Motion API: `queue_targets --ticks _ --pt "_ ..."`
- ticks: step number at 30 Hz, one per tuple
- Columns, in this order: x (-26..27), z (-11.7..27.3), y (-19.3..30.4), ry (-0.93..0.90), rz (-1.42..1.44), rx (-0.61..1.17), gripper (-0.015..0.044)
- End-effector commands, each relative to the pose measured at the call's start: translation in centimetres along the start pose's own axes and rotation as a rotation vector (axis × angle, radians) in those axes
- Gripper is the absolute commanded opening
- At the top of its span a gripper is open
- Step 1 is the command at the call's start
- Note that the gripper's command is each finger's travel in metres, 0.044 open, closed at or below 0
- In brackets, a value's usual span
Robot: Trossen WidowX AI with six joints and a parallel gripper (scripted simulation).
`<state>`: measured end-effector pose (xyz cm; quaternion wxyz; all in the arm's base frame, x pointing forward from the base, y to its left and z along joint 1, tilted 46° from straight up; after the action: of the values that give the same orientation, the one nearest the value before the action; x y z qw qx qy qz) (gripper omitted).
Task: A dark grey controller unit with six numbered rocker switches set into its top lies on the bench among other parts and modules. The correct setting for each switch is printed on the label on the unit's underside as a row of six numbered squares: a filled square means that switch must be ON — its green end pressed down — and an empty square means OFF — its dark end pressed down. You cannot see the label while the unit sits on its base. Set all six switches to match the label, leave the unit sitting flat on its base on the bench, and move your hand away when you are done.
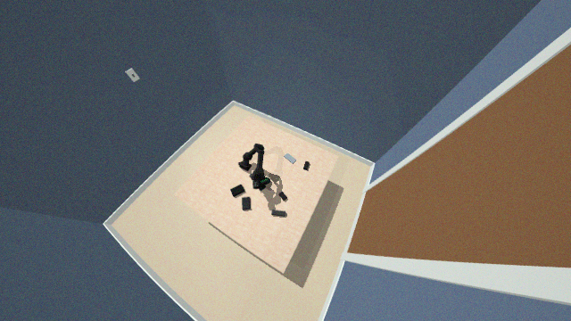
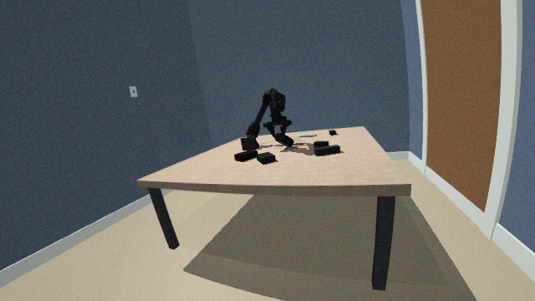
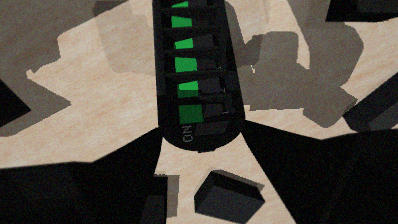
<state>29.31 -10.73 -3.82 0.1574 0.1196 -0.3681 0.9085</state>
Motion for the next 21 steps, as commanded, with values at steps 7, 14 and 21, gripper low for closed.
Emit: queue_targets --ticks 7,14,21 --pt "0.0 -0.4 0.9 0.001 0.003 0.008 0.0336" --pt "-0.1 -0.8 1.2 0.001 0.003 0.008 0.0336" --pt "-0.1 -1.2 1.6 0.001 0.003 0.009 0.0336"
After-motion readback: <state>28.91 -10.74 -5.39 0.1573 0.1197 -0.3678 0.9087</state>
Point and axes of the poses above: the point midway between the two fingers, 35 mm back from their tips, its own z axis back along the fingers, its own x axis across the jaws, y = z × x, the point moved 1 cm from there along z, back along the fingers, and after that the axes turned 8 degrees about -z, right-handed, at the moved point
